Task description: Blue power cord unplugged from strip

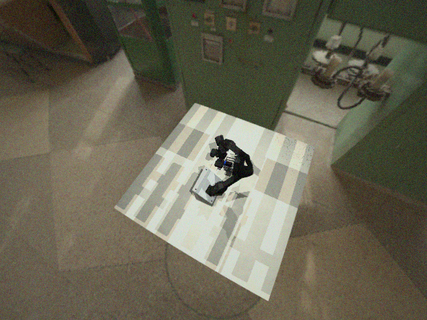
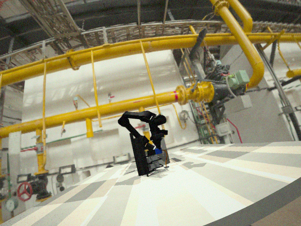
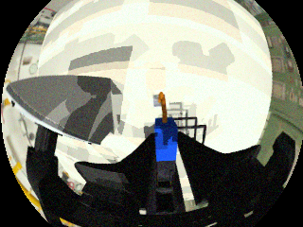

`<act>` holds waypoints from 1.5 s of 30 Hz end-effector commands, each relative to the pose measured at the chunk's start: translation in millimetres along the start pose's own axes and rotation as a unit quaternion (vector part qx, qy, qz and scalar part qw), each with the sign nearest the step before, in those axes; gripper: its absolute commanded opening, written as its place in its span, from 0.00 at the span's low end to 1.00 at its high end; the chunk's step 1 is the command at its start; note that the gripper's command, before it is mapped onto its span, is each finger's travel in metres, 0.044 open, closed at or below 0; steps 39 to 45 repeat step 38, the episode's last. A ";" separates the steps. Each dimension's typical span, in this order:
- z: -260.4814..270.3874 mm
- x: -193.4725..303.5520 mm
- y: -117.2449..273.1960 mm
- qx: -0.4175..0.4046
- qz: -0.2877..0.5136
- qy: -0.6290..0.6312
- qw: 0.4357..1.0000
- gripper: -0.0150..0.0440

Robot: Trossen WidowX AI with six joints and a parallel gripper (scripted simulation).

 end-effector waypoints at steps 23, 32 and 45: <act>-13.7 -57.7 12.6 0.000 -0.001 -0.002 1.000 1.00; -13.7 -57.7 12.6 0.000 -0.001 -0.002 1.000 1.00; -13.7 -57.7 12.6 0.000 -0.001 -0.002 1.000 1.00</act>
Point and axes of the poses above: the point midway between the two fingers, 35 mm back from their tips, its own y axis back along the fingers, its own z axis across the jaws, x = y × z, the point moved 1 cm from there along y, back along the fingers, and after that the axes turned 13 degrees about y, right-handed, at the moved point
